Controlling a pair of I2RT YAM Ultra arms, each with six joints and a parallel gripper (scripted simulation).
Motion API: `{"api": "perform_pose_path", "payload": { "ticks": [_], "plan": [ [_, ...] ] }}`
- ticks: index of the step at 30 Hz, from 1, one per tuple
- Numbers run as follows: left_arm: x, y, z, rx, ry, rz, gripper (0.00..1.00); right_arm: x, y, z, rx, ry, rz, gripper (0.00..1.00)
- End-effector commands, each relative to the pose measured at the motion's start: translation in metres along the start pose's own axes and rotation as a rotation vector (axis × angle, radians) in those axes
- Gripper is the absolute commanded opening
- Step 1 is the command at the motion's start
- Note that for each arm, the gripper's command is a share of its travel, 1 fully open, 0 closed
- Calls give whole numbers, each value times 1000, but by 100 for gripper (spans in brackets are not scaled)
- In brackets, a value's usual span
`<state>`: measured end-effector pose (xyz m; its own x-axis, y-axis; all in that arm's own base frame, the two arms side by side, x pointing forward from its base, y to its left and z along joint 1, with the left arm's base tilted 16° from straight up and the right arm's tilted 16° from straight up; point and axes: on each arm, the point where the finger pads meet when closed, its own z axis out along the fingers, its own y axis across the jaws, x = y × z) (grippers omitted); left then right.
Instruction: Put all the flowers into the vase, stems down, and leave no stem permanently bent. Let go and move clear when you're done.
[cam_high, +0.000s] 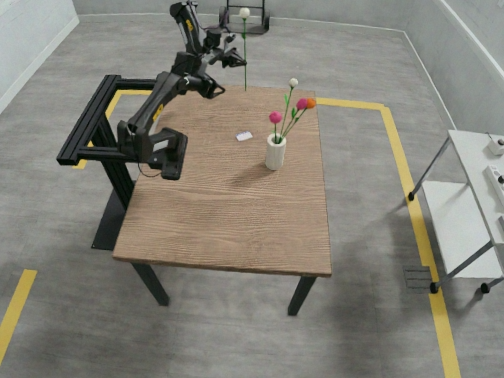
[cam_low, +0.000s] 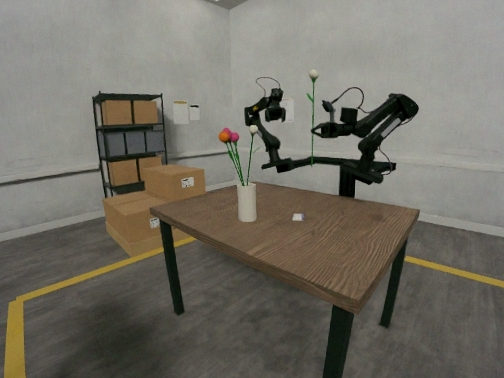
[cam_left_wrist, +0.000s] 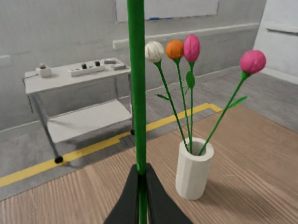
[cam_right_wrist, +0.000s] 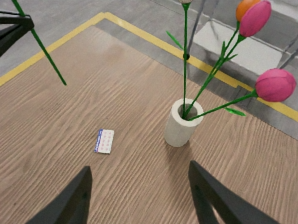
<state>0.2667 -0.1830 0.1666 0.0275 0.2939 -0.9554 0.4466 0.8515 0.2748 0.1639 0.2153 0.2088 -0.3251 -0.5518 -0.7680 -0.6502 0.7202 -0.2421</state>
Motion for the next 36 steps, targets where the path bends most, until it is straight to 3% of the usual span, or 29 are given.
{"api": "perform_pose_path", "payload": {
  "ticks": [1,14,26,36],
  "plan": [
    [-7,-4,0,5,-25,-9,0,-4,0,-6,-3,-31,10,70],
    [-1,-10,0,11,-10,-7,0,-4,0,-6,-3,-31,10,70],
    [-22,-13,6,14,-54,-24,0,-4,0,-6,-3,-31,10,70],
    [-23,-20,9,29,-53,-24,0,-4,0,-6,-3,-31,10,70]
  ]
}}
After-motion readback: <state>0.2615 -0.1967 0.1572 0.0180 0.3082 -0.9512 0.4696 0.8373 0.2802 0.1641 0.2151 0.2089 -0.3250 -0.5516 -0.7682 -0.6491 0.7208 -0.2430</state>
